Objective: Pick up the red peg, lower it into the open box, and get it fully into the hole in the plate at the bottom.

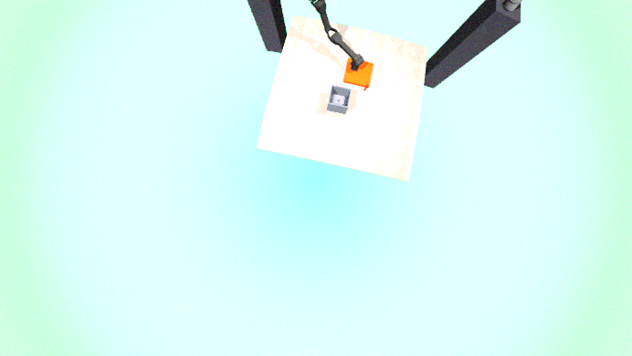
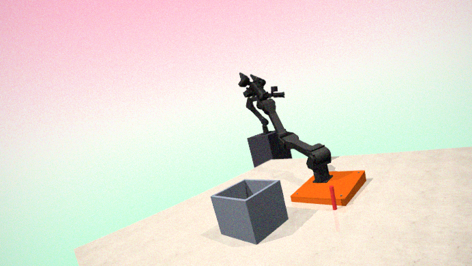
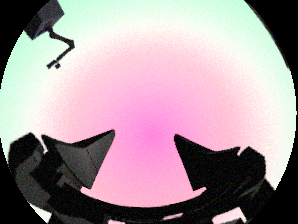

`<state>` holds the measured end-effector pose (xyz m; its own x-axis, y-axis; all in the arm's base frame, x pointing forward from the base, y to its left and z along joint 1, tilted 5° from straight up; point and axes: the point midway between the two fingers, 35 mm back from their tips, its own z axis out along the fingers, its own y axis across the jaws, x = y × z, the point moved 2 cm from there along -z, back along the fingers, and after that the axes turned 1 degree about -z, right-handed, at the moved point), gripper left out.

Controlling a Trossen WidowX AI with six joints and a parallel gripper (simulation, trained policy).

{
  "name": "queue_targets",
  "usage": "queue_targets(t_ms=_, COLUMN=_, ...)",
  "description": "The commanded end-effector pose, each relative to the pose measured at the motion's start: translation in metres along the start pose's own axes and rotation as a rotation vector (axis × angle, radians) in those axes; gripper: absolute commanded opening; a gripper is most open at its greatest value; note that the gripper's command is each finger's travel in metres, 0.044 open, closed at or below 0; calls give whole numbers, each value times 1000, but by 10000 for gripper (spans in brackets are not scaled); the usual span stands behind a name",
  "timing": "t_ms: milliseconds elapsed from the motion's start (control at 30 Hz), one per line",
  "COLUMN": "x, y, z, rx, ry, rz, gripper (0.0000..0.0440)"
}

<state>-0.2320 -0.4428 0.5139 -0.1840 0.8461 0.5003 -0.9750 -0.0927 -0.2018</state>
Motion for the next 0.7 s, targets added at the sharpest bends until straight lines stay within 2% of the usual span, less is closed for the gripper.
queue_targets(t_ms=0, x=49, y=-13, z=0, rx=46, ry=134, rz=27, gripper=440)
queue_targets(t_ms=333, x=158, y=-54, z=-18, rx=214, ry=414, rz=80, gripper=440)
queue_targets(t_ms=667, x=251, y=-110, z=-58, rx=450, ry=642, rz=109, gripper=440)
